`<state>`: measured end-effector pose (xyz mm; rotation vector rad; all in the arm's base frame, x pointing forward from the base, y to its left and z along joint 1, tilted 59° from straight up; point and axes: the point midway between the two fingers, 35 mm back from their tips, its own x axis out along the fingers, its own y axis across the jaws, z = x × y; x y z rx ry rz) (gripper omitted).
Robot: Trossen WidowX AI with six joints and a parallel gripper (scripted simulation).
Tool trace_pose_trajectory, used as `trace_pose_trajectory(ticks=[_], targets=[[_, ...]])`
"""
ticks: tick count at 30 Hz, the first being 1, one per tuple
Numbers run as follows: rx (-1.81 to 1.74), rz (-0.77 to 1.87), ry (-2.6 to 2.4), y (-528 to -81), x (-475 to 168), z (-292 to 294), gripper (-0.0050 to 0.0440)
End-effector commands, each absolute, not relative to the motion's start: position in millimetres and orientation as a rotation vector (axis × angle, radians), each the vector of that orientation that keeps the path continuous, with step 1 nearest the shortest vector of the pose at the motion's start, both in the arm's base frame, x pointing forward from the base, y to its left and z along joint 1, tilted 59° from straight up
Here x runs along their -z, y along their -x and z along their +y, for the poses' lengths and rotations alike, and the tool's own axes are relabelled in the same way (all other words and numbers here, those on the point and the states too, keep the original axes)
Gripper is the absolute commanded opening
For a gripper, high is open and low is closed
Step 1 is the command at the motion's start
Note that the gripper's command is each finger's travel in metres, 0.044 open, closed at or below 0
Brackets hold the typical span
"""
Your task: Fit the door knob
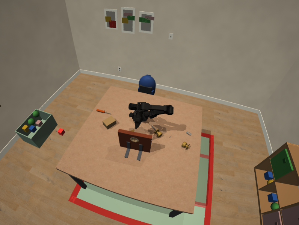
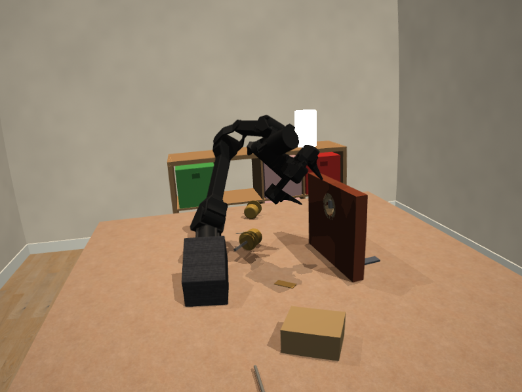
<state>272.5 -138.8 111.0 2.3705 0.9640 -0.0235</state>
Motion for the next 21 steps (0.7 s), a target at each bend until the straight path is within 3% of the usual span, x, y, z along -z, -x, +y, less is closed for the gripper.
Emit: trace_pose_trajectory(ticks=[1, 21], targets=[[0.021, 0.962, -2.373, -273.3, -111.3, -136.9, 0.0440], [0.022, 0.962, -2.373, -280.0, -109.3, -131.1, 0.0440]])
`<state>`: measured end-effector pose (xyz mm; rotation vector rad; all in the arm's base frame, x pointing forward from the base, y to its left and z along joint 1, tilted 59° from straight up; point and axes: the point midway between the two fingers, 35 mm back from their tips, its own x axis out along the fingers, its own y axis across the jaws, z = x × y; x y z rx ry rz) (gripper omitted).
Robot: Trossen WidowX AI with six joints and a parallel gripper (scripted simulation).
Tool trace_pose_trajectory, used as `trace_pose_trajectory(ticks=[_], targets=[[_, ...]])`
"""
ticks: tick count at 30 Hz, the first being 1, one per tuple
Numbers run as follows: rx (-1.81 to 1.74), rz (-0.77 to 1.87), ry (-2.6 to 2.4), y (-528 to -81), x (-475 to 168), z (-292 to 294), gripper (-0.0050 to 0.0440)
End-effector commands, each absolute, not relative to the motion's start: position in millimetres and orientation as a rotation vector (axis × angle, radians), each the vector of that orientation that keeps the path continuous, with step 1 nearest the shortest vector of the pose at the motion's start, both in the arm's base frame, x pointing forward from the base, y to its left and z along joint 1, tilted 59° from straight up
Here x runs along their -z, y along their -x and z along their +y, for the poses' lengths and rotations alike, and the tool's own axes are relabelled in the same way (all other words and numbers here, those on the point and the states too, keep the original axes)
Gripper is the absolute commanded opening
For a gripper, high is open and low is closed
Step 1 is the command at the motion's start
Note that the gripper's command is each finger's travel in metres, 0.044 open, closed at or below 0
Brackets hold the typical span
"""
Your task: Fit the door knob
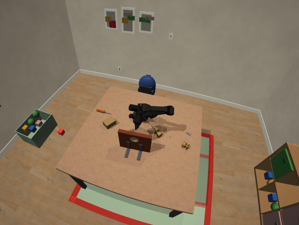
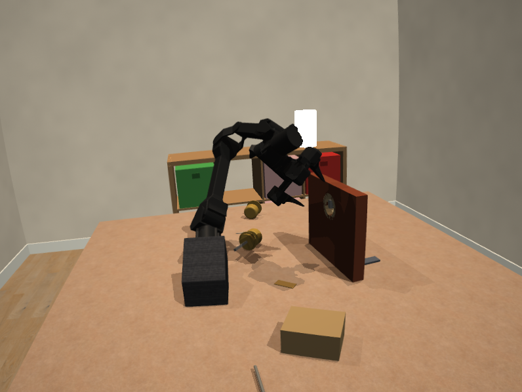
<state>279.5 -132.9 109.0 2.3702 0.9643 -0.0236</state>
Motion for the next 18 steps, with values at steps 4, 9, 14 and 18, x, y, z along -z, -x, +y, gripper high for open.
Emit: trace_pose_trajectory(ticks=[4, 9, 14, 18], targets=[[0.022, 0.962, -2.373, -281.5, -108.9, -129.8, 0.0440], [0.022, 0.962, -2.373, -282.9, -108.5, -128.6, 0.0440], [0.022, 0.962, -2.373, -284.4, -108.1, -127.3, 0.0440], [0.022, 0.962, -2.373, -285.8, -107.6, -126.1, 0.0440]])
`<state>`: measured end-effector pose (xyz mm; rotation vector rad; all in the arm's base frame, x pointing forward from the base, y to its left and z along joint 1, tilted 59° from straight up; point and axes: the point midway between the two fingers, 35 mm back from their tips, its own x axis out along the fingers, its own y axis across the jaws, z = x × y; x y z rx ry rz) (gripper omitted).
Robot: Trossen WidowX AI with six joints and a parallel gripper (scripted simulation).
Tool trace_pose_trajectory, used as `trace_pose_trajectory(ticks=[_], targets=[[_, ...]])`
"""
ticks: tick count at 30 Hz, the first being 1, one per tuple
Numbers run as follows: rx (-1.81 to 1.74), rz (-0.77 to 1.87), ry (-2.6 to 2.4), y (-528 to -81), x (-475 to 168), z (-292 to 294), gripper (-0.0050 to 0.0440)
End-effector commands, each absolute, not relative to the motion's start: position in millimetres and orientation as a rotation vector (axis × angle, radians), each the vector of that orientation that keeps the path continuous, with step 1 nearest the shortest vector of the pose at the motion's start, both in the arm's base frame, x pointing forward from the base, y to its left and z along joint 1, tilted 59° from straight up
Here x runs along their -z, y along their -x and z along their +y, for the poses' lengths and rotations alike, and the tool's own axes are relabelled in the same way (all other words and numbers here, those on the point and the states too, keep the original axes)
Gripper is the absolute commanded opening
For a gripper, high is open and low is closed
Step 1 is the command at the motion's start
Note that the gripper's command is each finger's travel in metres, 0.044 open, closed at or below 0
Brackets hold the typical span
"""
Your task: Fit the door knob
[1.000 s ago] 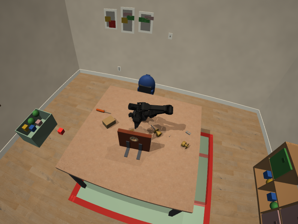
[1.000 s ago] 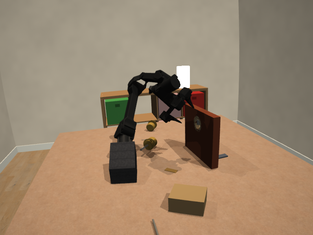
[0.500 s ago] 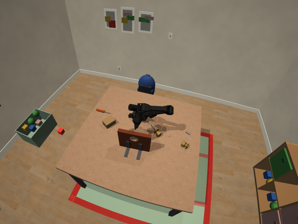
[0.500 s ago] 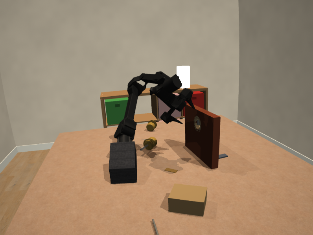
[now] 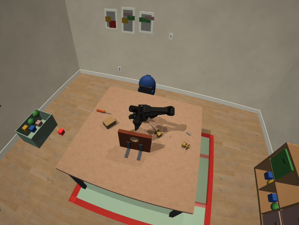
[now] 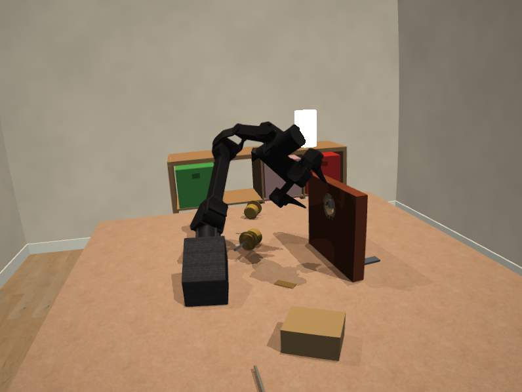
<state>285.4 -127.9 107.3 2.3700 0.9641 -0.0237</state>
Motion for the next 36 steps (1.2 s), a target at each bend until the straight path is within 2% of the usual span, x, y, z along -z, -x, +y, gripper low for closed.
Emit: trace_pose_trajectory(ticks=[1, 36], targets=[[0.022, 0.962, -2.373, -286.6, -107.4, -125.4, 0.0440], [0.023, 0.962, -2.371, -293.1, -105.2, -121.2, 0.0440]])
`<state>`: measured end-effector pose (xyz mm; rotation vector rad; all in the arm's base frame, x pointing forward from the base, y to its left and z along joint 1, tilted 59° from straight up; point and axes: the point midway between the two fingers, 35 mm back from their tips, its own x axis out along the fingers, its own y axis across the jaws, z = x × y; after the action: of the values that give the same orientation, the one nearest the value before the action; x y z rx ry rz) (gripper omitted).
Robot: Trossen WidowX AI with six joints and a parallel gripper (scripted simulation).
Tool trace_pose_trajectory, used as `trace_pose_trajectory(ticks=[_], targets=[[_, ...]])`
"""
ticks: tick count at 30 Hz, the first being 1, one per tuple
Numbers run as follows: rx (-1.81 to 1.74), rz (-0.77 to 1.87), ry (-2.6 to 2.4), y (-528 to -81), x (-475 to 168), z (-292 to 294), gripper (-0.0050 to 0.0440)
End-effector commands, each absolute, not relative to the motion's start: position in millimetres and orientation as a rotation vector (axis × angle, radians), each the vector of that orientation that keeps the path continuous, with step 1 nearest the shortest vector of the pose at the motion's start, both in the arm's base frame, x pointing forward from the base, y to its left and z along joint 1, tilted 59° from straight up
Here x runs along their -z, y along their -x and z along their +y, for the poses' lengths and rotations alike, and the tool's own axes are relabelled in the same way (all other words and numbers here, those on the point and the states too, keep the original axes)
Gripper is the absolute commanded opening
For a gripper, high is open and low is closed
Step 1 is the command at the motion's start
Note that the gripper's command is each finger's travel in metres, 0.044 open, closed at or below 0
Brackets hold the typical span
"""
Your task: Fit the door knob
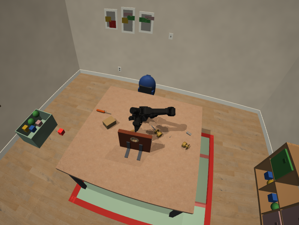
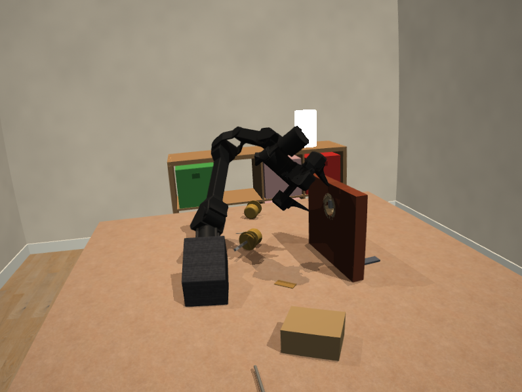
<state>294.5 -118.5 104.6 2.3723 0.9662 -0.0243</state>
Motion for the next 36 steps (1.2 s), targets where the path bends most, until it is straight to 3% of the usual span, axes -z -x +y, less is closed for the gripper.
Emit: trace_pose_trajectory(ticks=[1, 13, 28, 36], targets=[[0.023, 0.962, -2.372, -291, -106, -123, 0.0440], [-0.018, 0.888, -2.229, -276, -106, -156, 0.0440], [0.021, 0.962, -2.373, -250, -118, -156, 0.0440], [0.041, 0.988, -1.651, -256, -77, -197, 0.0440]])
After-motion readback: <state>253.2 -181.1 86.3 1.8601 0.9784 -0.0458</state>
